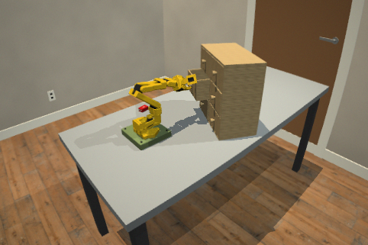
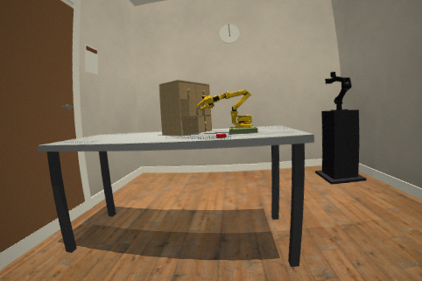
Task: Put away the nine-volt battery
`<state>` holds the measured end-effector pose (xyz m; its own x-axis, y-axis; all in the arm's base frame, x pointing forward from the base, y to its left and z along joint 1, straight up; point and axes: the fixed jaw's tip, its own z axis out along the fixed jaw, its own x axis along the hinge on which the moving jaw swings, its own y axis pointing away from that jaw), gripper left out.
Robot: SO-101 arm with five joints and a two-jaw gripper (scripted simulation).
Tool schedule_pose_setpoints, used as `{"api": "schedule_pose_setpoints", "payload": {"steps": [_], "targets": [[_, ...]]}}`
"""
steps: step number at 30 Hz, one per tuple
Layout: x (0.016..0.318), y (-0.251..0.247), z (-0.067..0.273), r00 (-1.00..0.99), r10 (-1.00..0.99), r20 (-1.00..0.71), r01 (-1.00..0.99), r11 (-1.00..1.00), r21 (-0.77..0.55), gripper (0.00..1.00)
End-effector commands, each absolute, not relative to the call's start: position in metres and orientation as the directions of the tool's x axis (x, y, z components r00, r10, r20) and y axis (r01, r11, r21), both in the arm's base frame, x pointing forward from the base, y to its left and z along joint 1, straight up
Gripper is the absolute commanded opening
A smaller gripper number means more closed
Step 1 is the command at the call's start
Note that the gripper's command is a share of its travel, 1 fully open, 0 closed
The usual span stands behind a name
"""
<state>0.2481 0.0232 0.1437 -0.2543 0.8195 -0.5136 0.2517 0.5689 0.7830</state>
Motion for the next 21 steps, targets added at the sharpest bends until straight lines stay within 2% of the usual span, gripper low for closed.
{"api": "schedule_pose_setpoints", "payload": {"steps": [1, 21], "targets": [[0.2435, 0.0339, 0.1453, -0.287, 0.809, -0.512, 0.220, 0.576, 0.787, 0.00], [0.2415, 0.0350, 0.1453, -0.291, 0.808, -0.512, 0.217, 0.578, 0.787, 0.00]]}}
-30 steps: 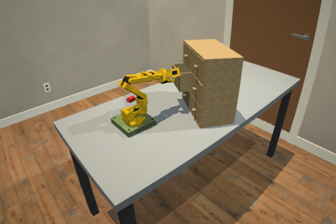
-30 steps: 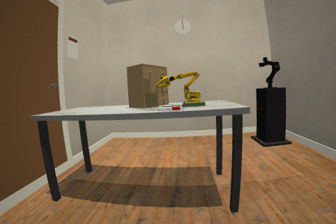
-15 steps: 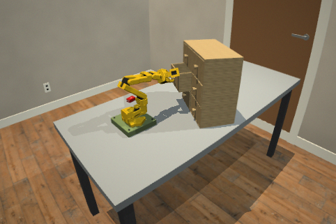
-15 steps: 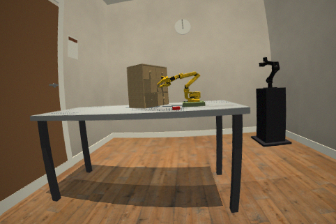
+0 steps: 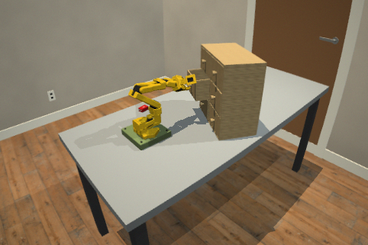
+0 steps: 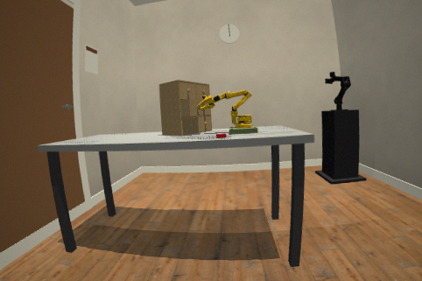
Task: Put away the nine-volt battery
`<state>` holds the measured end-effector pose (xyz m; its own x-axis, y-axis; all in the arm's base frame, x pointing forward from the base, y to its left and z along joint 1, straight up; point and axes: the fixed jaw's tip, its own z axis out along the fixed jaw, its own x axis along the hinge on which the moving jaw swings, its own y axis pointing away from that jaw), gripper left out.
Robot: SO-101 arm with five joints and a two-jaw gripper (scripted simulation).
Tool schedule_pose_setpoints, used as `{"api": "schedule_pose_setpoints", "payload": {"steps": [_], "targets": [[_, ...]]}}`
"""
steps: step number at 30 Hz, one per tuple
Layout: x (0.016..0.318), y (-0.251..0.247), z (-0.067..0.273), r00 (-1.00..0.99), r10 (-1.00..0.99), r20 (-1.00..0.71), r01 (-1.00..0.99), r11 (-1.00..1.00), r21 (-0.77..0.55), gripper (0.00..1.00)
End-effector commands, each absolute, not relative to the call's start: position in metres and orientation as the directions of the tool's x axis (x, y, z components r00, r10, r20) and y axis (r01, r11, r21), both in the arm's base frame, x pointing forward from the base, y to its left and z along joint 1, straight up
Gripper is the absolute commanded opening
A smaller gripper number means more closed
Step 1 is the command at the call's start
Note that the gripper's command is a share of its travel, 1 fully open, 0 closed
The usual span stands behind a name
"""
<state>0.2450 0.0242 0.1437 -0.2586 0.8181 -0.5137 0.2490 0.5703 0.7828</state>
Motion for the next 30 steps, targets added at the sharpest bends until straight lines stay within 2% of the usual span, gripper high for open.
{"api": "schedule_pose_setpoints", "payload": {"steps": [1, 30], "targets": [[0.2415, 0.0350, 0.1453, -0.291, 0.808, -0.512, 0.217, 0.578, 0.787, 0.00], [0.2415, 0.0350, 0.1453, -0.291, 0.808, -0.512, 0.217, 0.578, 0.787, 0.18]]}}
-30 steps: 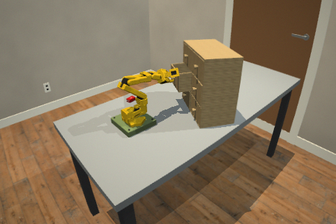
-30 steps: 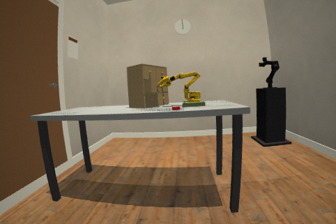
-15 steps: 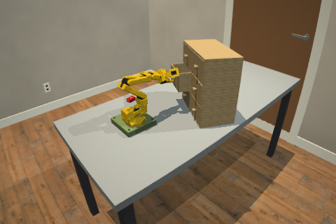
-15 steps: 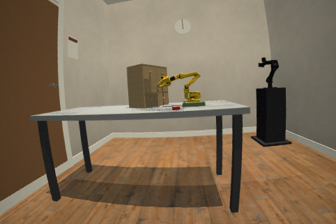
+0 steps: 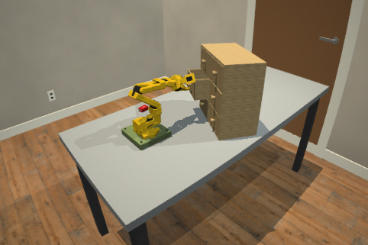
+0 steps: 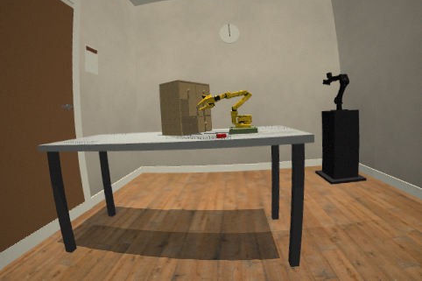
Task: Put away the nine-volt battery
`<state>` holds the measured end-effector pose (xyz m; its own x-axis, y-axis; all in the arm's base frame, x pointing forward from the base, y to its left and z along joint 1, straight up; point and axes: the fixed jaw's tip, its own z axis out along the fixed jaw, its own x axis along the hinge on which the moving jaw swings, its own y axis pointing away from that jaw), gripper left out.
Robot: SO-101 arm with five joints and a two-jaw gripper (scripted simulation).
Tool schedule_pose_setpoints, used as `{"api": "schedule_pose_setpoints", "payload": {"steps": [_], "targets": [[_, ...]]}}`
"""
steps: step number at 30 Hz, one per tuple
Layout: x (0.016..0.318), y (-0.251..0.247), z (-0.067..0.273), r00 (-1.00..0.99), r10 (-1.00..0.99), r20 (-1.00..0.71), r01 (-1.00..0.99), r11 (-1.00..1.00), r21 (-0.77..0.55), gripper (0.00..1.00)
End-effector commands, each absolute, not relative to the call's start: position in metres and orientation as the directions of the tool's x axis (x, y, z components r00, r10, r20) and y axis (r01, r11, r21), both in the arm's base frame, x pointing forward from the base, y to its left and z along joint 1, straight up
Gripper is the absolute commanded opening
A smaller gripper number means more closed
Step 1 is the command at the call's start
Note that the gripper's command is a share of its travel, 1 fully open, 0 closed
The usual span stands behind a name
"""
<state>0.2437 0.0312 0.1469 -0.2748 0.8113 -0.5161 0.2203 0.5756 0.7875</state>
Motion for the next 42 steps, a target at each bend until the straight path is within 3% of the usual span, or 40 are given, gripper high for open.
{"api": "schedule_pose_setpoints", "payload": {"steps": [1, 31, 42], "targets": [[0.241, 0.035, 0.145, -0.291, 0.808, -0.512, 0.217, 0.578, 0.787, 0.19], [0.198, 0.059, 0.145, -0.402, 0.754, -0.520, 0.123, 0.607, 0.785, 0.21], [0.197, 0.059, 0.144, -0.413, 0.737, -0.536, 0.126, 0.629, 0.767, 0.21]]}}
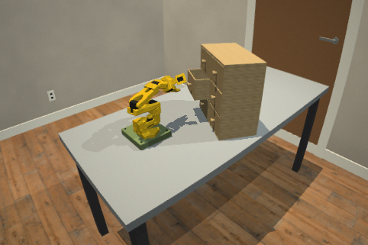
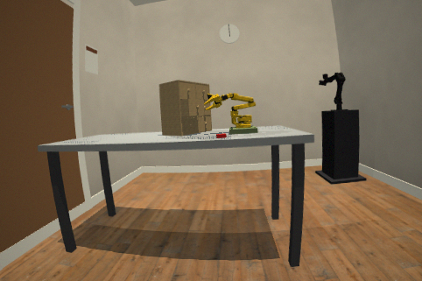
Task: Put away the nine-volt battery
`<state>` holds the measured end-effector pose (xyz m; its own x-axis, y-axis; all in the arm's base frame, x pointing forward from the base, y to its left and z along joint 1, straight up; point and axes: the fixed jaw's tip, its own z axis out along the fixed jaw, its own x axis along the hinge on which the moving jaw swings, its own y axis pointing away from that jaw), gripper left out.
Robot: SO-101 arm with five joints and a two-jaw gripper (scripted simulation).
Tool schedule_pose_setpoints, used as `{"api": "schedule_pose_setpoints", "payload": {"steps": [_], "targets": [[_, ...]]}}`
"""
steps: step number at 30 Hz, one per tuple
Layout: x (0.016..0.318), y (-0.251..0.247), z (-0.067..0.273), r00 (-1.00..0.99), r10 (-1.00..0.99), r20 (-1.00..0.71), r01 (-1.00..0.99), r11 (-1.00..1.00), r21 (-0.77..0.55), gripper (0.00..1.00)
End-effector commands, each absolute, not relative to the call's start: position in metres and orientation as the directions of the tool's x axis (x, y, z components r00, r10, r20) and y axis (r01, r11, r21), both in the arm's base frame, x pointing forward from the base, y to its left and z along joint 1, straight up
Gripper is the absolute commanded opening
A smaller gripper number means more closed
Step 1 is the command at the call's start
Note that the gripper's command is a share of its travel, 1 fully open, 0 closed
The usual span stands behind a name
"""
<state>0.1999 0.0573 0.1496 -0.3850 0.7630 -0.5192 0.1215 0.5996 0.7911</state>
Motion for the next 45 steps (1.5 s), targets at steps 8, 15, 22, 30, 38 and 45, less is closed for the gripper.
{"api": "schedule_pose_setpoints", "payload": {"steps": [8, 15, 22, 30, 38, 45], "targets": [[0.191, 0.058, 0.133, -0.511, 0.580, -0.634, 0.130, 0.782, 0.610, 0.21], [0.185, 0.056, 0.125, -0.590, 0.444, -0.674, 0.106, 0.870, 0.481, 0.21], [0.178, 0.054, 0.118, -0.667, 0.297, -0.684, 0.058, 0.935, 0.350, 0.21], [0.167, 0.050, 0.110, -0.755, 0.090, -0.650, -0.042, 0.982, 0.185, 0.21], [0.157, 0.047, 0.106, -0.802, -0.066, -0.593, -0.139, 0.987, 0.078, 0.21], [0.144, 0.043, 0.102, -0.831, -0.244, -0.500, -0.271, 0.962, -0.020, 0.21]]}}
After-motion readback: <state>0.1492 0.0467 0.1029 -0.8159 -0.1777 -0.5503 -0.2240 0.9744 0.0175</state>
